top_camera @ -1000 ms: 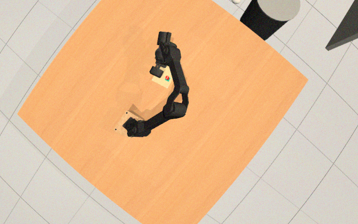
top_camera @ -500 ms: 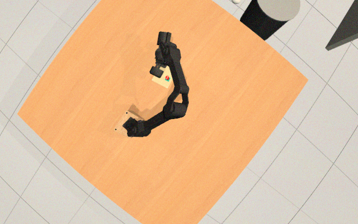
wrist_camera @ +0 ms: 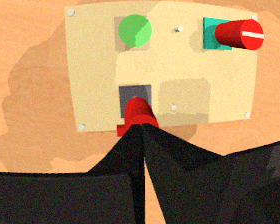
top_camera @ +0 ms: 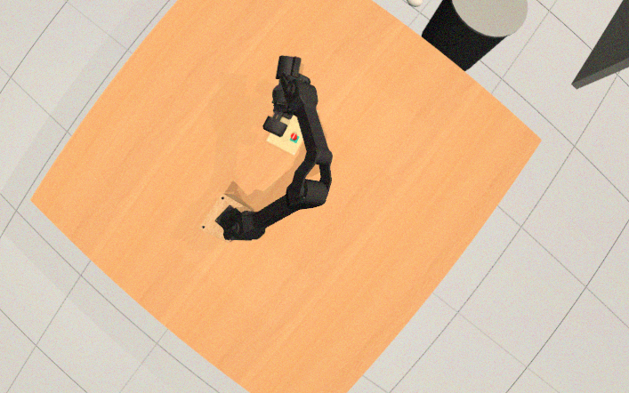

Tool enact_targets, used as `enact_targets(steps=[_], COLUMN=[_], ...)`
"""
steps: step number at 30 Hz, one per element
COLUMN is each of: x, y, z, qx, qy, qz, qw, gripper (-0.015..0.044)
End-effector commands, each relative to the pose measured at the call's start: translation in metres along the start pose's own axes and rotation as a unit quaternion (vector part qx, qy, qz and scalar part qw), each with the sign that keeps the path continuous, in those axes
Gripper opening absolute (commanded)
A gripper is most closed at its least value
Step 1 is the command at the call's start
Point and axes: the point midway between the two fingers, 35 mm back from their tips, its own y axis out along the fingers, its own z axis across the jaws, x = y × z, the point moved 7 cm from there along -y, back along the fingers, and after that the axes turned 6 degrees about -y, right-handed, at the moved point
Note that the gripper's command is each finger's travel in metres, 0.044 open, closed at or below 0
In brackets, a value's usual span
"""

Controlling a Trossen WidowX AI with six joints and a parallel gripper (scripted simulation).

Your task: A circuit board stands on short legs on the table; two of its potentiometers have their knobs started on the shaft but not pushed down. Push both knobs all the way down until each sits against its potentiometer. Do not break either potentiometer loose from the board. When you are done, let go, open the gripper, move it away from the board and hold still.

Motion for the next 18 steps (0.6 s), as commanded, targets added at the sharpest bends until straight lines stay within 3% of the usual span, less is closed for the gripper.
enact_targets(steps=[1, 18], x=[0.003, 0.003], y=[0.0119, 0.0139], z=[0.0011, 0.0011], qx=[-0.006, -0.006], qy=[0.008, 0.008], qz=[0.001, 0.001], qw=[1.0, 1.0], gripper=[0.0, 0.0])
